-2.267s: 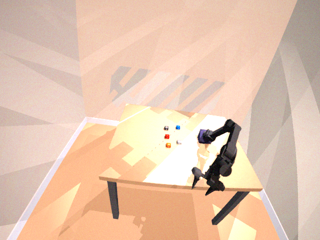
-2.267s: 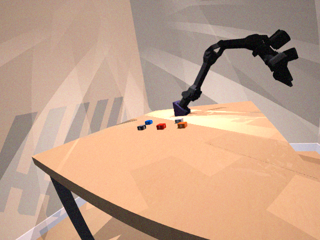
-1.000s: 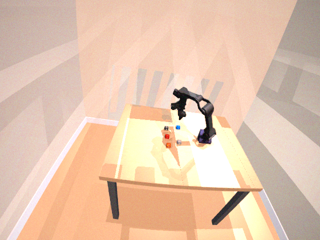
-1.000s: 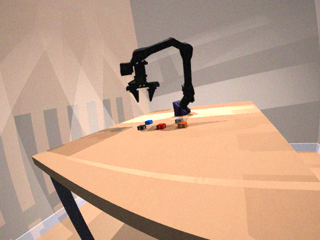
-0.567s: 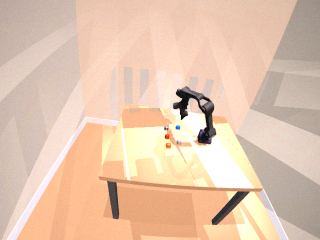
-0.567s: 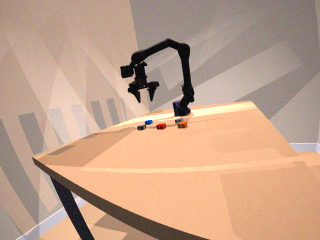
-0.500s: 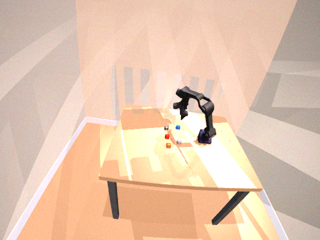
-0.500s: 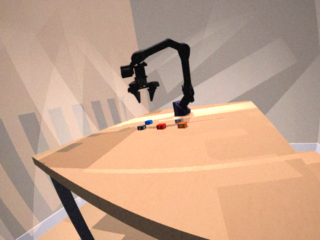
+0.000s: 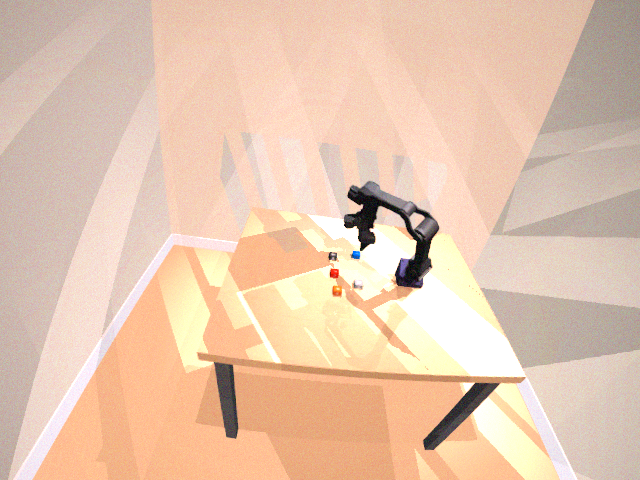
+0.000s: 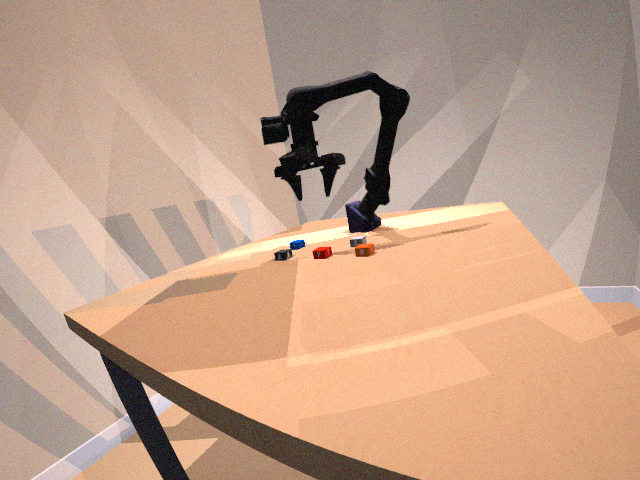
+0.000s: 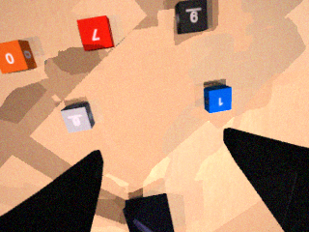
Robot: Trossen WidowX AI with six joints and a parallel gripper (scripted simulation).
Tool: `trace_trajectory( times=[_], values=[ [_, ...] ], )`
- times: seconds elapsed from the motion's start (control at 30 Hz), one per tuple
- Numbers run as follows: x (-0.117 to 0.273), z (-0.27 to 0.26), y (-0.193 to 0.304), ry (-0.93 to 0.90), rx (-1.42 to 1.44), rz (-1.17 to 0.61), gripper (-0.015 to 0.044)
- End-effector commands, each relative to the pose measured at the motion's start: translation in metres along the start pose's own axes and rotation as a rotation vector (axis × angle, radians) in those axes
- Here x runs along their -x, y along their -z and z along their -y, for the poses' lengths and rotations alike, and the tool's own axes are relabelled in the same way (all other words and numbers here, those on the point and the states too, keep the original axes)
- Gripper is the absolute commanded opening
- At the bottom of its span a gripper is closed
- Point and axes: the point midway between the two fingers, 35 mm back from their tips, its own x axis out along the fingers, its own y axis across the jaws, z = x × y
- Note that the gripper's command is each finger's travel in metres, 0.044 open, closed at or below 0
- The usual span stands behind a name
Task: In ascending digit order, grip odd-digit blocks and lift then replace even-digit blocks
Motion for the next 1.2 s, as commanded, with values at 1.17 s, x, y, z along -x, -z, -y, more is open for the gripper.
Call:
trace_trajectory(
  times=[1.17],
  values=[
    [-0.004, -0.158, -0.076, -0.02, 0.004, 0.001, 0.04]
  ],
)
